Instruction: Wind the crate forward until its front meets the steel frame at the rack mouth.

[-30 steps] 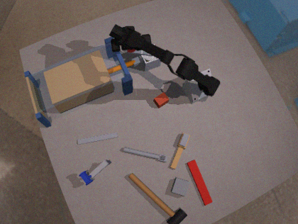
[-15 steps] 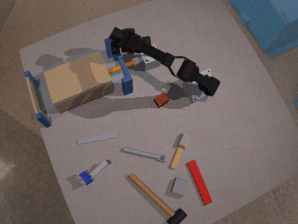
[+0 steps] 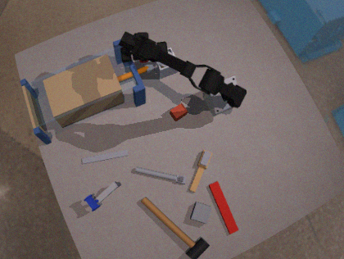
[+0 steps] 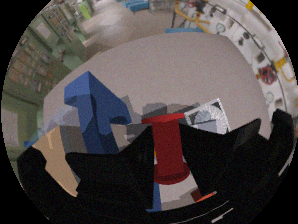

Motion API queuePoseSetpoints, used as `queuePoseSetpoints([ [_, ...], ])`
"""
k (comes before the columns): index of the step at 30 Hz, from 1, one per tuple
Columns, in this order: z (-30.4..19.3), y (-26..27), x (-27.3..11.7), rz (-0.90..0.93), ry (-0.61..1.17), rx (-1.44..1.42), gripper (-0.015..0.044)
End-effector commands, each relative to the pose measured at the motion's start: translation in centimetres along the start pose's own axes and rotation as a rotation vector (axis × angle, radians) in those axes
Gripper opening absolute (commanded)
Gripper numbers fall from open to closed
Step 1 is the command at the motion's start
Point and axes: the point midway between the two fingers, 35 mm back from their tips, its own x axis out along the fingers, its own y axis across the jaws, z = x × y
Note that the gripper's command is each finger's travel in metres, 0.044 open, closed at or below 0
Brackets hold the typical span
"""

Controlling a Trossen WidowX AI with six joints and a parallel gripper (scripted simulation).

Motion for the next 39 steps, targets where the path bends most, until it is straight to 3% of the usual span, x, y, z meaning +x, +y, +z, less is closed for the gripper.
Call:
queuePoseSetpoints([
  [1, -2.0, -0.1, -0.4, -0.008, 0.032, -0.012, 0.0000],
  [39, -5.3, -1.6, -2.0, -0.010, 0.034, -0.012, 0.0000],
])
